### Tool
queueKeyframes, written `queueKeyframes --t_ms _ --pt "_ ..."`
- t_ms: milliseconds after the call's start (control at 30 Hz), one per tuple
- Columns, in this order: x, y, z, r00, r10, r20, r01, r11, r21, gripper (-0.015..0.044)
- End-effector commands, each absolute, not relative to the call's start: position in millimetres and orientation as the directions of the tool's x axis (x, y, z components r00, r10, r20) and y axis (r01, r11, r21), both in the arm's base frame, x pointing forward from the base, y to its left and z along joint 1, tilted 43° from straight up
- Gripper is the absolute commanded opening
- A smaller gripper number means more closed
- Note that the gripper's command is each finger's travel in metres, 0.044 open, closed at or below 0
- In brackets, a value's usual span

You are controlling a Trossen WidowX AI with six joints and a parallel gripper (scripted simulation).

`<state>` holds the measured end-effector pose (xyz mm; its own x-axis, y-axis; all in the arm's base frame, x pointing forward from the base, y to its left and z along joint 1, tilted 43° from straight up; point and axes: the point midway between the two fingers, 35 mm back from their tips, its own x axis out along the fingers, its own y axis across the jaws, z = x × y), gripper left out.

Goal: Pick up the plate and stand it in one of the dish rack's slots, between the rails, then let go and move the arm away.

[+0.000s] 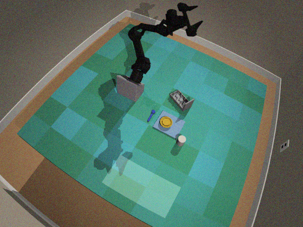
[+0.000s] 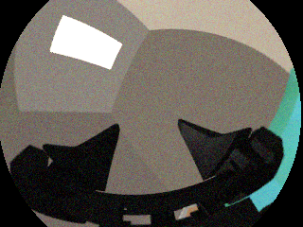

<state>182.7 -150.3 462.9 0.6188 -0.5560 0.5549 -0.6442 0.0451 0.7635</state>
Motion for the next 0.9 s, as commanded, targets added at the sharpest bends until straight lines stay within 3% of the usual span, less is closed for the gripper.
queueKeyframes --t_ms 0,433,867 --pt "202.8 -164.0 450.1 0.669 -0.574 0.472 -0.523 0.087 0.848 0.0400" --pt "252.2 -199.7 400.0 0.771 -0.604 0.200 -0.114 0.178 0.977 0.0400" --pt "289.5 -226.0 337.6 0.812 -0.574 -0.105 0.295 0.249 0.922 0.0400"
